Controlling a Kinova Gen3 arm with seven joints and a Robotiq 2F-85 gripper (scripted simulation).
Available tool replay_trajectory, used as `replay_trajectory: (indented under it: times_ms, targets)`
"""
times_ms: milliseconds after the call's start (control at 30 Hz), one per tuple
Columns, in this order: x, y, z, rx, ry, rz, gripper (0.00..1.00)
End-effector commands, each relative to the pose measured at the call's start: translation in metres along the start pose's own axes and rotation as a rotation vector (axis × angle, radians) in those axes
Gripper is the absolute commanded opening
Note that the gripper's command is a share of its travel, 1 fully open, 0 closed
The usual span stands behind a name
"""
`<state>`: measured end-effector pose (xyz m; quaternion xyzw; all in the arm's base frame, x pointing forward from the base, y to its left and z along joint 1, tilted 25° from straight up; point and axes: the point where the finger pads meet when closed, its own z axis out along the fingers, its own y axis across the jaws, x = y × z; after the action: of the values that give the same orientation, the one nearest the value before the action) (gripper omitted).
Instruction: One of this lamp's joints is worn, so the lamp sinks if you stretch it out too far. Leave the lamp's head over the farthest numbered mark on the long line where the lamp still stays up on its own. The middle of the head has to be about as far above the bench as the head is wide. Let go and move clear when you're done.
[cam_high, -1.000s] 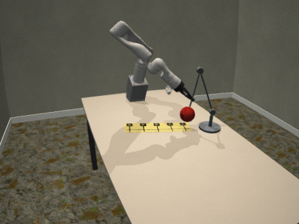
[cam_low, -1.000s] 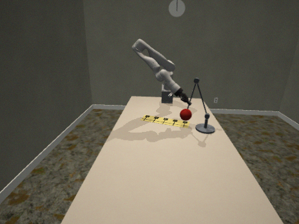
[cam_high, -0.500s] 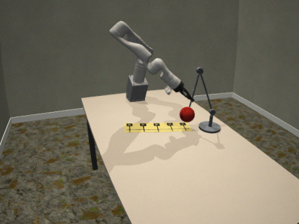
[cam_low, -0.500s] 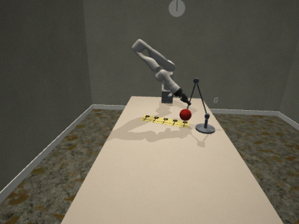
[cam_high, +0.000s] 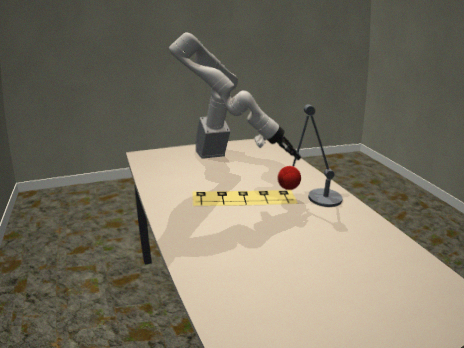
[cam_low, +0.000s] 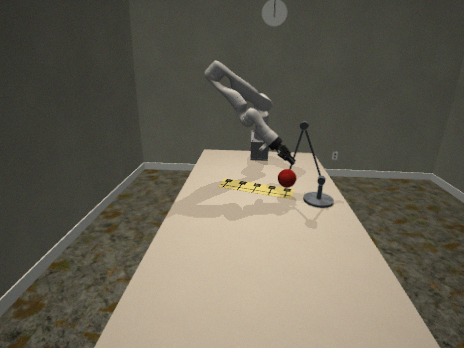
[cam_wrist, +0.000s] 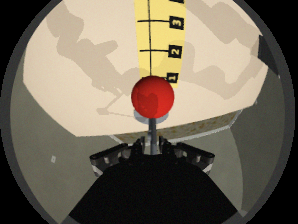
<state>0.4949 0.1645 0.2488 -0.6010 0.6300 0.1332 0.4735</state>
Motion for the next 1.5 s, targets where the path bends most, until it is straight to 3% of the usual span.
replay_trajectory:
  times_ms: [0,1467]
  targets:
    - [-0.0003,-0.0004,-0.0005,0.001,0.0,-0.001,1.0]
    - [-0.0032,0.0027,0.0008,-0.007,-0.004,-0.004,1.0]
